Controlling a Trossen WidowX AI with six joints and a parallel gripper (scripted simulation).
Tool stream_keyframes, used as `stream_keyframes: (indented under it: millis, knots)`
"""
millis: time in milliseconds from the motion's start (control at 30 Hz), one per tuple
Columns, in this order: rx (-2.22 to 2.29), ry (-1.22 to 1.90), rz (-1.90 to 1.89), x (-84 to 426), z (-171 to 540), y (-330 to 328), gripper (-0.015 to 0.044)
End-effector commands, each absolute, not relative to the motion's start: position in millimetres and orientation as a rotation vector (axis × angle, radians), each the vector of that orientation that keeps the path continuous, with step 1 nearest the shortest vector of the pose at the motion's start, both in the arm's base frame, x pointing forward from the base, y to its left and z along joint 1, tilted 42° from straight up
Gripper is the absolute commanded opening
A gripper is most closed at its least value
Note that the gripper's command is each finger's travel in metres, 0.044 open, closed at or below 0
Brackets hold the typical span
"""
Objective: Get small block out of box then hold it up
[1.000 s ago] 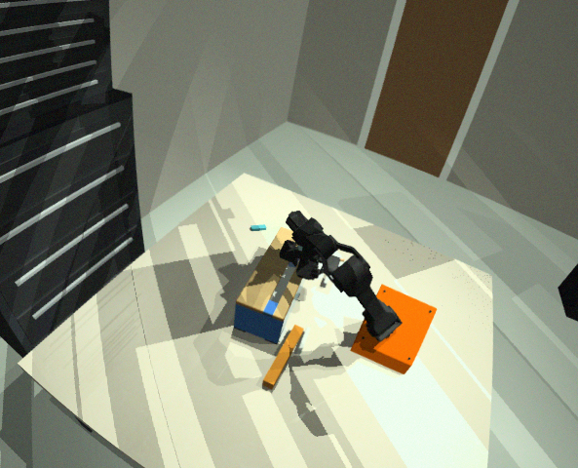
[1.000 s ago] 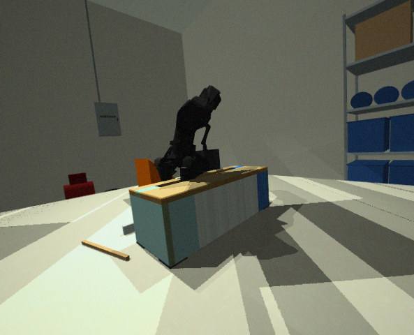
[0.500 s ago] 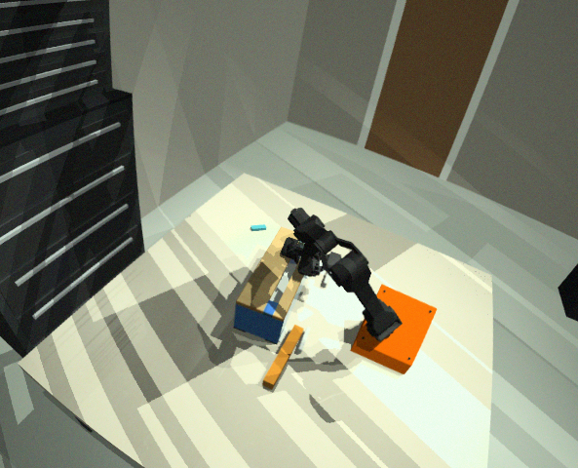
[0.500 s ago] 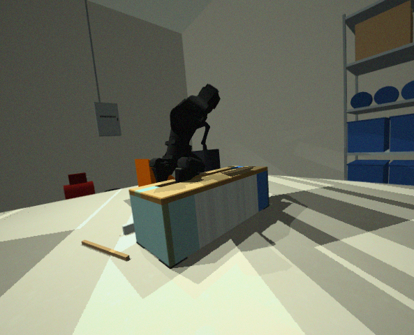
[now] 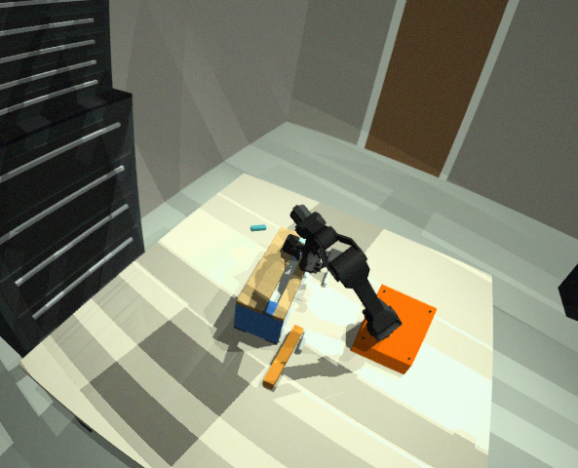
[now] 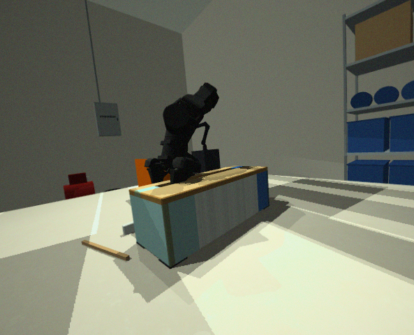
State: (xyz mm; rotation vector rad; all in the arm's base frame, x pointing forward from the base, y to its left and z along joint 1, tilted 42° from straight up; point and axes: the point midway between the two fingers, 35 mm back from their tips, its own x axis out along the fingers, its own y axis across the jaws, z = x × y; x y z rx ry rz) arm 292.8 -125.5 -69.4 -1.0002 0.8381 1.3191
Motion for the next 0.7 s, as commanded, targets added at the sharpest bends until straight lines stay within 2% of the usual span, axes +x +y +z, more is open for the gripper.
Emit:
stream_keyframes:
  millis: [0, 667]
  knots:
    - [-1.006, 0.840, 1.318, 294, -73, -130, 0.0400]
    - [-1.006, 0.840, 1.318, 295, -82, -145, 0.0400]
